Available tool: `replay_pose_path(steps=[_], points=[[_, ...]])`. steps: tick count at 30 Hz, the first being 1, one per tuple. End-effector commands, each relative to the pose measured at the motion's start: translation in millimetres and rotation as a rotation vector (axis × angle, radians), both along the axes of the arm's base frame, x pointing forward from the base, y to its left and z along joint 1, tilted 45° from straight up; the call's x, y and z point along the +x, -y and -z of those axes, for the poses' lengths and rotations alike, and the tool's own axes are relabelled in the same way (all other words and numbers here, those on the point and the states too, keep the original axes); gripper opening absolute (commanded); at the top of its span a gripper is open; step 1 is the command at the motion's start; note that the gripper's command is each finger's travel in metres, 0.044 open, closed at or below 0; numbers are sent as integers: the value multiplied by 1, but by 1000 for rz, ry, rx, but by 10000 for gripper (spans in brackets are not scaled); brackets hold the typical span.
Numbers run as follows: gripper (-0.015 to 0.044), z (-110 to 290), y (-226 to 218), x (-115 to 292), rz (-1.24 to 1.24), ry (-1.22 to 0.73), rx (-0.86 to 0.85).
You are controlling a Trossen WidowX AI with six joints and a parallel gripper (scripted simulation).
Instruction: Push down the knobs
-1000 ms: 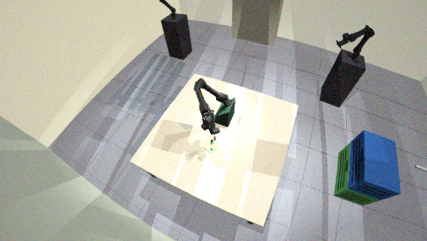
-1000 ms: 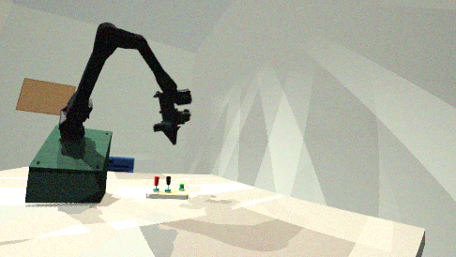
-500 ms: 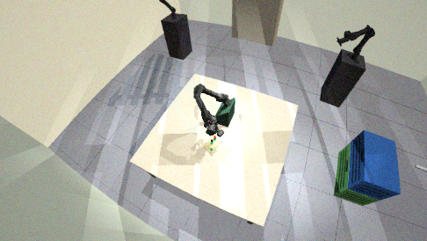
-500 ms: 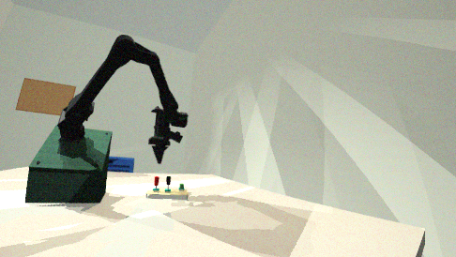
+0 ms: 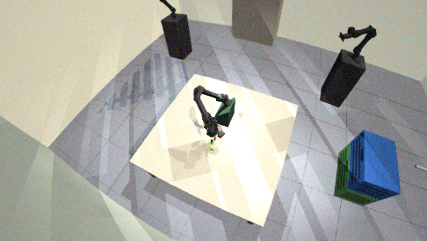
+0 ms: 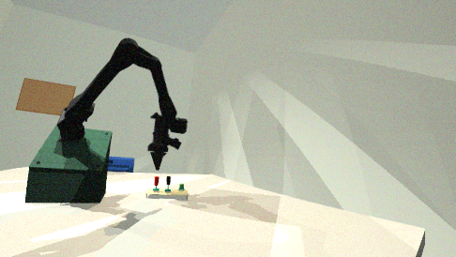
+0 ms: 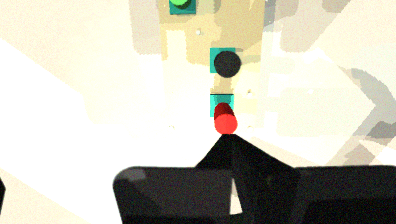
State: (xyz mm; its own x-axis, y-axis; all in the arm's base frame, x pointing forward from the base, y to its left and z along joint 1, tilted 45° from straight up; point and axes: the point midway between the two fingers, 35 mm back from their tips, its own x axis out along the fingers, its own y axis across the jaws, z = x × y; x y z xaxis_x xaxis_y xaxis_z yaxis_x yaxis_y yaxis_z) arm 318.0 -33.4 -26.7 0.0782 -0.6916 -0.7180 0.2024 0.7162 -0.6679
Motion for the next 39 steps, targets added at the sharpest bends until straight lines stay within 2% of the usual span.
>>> replay_pose_path(steps=[1, 39], points=[[0, 3, 4, 0, -3, -5, -6], [0, 18, 19, 1, -3, -6, -8]])
